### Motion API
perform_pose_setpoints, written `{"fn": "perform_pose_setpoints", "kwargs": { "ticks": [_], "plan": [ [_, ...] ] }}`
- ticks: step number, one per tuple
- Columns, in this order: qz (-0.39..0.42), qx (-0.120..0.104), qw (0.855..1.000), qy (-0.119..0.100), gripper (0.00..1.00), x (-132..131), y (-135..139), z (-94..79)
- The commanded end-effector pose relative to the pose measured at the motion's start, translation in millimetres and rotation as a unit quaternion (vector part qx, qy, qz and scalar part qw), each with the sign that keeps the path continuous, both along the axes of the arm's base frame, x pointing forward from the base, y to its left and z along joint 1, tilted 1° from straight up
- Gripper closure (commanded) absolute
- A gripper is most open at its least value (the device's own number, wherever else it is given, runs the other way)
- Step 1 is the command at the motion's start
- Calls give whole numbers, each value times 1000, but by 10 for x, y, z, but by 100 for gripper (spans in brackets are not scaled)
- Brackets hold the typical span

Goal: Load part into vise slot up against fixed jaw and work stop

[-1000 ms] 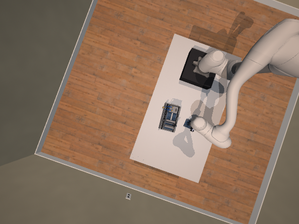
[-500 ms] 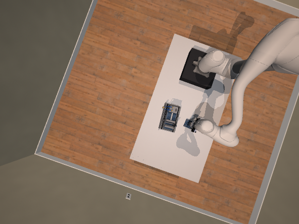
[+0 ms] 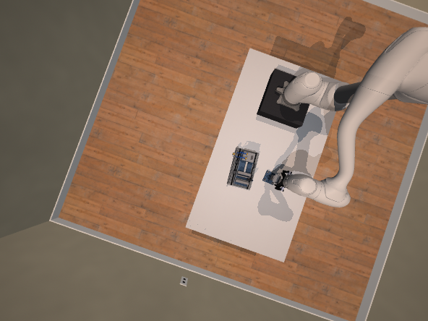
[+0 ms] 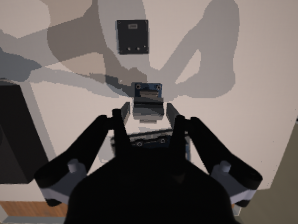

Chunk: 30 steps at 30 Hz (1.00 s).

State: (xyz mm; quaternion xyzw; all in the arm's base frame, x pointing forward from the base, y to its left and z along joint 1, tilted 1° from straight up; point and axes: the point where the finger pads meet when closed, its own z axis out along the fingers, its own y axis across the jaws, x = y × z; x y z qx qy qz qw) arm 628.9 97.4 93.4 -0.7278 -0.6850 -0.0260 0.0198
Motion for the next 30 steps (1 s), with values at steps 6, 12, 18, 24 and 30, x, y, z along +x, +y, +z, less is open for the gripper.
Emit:
{"fn": "perform_pose_setpoints", "kwargs": {
  "ticks": [6, 12, 18, 24, 30],
  "plan": [
    [0, -38, 999, 3, 49, 0, 19, 1],
    [-1, -63, 998, 4, 49, 1, 32, 0],
    [-1, -89, 996, 6, 49, 1, 45, -1],
    [-1, -120, 993, 7, 49, 3, 61, -3],
    [-1, -141, 990, 9, 49, 3, 72, -5]
  ]
}}
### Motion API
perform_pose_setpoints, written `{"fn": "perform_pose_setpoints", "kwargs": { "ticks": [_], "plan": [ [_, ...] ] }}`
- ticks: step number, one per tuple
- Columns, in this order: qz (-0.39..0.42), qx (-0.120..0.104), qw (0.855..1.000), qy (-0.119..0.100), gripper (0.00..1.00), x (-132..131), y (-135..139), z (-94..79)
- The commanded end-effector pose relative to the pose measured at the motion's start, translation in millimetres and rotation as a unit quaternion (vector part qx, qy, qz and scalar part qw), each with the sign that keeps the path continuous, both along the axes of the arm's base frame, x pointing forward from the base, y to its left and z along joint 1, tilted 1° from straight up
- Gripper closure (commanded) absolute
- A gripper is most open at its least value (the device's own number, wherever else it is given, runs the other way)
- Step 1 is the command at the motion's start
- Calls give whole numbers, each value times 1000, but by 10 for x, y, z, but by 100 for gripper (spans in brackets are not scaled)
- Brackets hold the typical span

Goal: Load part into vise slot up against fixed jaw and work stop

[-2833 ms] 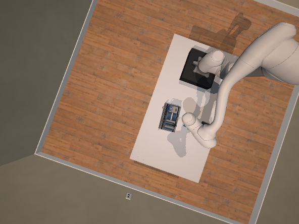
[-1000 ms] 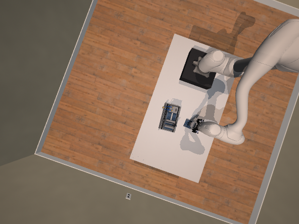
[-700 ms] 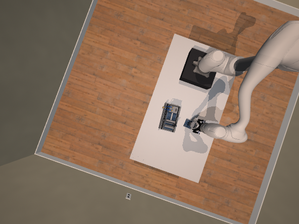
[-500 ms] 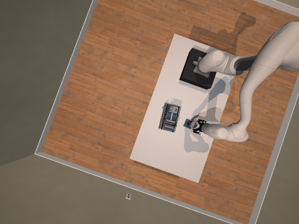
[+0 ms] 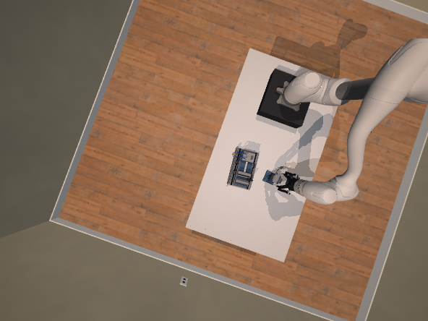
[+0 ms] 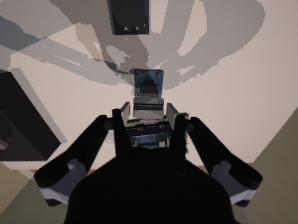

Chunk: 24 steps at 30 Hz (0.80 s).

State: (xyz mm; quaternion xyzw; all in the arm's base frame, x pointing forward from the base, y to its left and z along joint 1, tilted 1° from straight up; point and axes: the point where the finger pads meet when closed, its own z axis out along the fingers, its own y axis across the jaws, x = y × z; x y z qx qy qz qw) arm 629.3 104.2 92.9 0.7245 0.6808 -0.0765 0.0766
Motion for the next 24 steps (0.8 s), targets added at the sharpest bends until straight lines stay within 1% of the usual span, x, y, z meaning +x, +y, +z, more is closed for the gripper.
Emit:
{"fn": "perform_pose_setpoints", "kwargs": {
  "ticks": [1, 15, 17, 24],
  "plan": [
    [0, -7, 1000, 0, 49, 0, 6, -1],
    [-1, -83, 997, 5, 49, 2, 44, -13],
    [-1, -83, 997, 5, 49, 2, 44, -13],
    [-1, -121, 993, 8, 49, 3, 61, -21]
  ]
}}
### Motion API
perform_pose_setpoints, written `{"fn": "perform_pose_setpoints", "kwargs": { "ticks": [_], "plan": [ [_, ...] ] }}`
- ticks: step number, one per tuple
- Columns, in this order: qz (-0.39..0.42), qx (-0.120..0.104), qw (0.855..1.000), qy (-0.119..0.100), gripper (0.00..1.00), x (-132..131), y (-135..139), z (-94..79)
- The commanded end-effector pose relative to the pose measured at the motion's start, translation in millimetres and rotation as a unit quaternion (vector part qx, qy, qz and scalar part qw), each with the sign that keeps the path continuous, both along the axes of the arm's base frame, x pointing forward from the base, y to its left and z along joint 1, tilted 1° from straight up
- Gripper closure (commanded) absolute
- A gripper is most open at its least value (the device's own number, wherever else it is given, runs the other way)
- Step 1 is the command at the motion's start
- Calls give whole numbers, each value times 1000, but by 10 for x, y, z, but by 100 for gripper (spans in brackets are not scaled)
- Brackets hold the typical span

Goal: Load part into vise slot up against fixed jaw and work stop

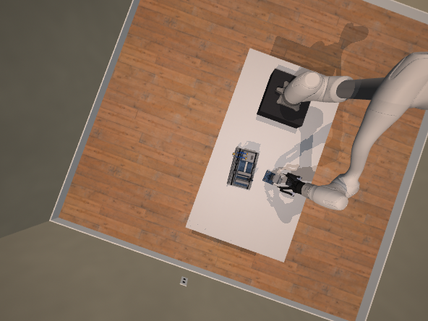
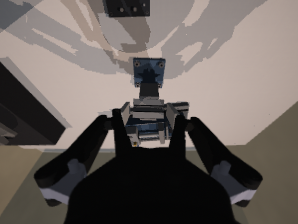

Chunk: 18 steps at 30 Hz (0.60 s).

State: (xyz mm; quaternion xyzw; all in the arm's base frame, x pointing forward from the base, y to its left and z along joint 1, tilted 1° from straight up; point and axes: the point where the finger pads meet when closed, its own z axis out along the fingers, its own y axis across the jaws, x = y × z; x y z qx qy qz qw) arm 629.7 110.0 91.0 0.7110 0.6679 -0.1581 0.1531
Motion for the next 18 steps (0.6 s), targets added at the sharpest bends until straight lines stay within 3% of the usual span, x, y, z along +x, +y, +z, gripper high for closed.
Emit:
{"fn": "perform_pose_setpoints", "kwargs": {
  "ticks": [1, 18],
  "plan": [
    [0, -13, 1000, 1, 49, 0, 6, -2],
    [-1, -86, 996, 5, 49, 2, 38, -22]
  ]
}}
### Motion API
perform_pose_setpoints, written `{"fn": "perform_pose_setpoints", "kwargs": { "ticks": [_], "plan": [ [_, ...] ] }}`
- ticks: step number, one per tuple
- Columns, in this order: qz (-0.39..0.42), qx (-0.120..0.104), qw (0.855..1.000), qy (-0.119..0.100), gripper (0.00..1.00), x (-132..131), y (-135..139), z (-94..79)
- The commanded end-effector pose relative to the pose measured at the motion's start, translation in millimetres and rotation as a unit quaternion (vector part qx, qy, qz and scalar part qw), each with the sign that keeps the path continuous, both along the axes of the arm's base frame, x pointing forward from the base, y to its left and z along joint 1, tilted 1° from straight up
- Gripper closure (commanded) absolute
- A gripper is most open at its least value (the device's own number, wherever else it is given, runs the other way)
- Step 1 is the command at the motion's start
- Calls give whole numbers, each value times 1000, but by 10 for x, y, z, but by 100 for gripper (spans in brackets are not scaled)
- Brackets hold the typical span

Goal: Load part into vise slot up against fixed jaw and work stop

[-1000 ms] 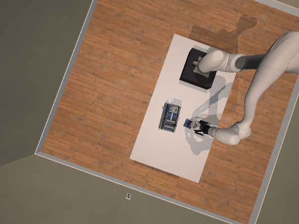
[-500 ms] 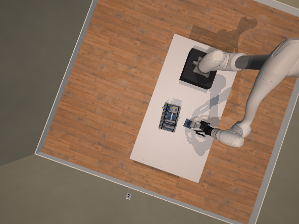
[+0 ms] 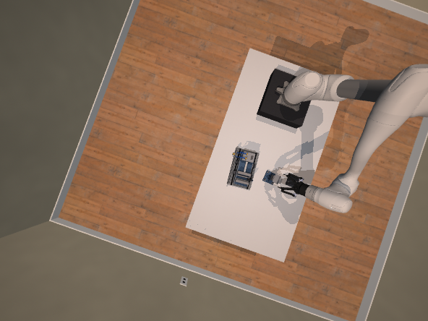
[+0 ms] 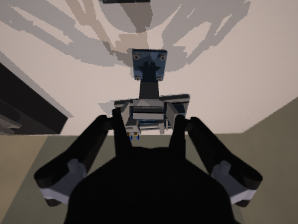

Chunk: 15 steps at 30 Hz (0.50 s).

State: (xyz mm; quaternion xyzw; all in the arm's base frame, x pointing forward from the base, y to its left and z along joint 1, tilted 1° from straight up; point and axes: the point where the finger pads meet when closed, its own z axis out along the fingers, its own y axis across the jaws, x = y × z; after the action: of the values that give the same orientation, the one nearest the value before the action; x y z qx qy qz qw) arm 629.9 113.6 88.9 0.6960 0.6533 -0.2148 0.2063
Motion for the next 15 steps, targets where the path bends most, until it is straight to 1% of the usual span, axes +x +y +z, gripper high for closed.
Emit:
{"fn": "perform_pose_setpoints", "kwargs": {
  "ticks": [1, 7, 9, 15],
  "plan": [
    [0, -10, 1000, 1, 49, 0, 5, -2],
    [0, -31, 1000, 2, 49, 1, 13, -9],
    [0, -31, 1000, 2, 49, 1, 13, -9],
    [0, -48, 999, 3, 49, 1, 20, -15]
  ]
}}
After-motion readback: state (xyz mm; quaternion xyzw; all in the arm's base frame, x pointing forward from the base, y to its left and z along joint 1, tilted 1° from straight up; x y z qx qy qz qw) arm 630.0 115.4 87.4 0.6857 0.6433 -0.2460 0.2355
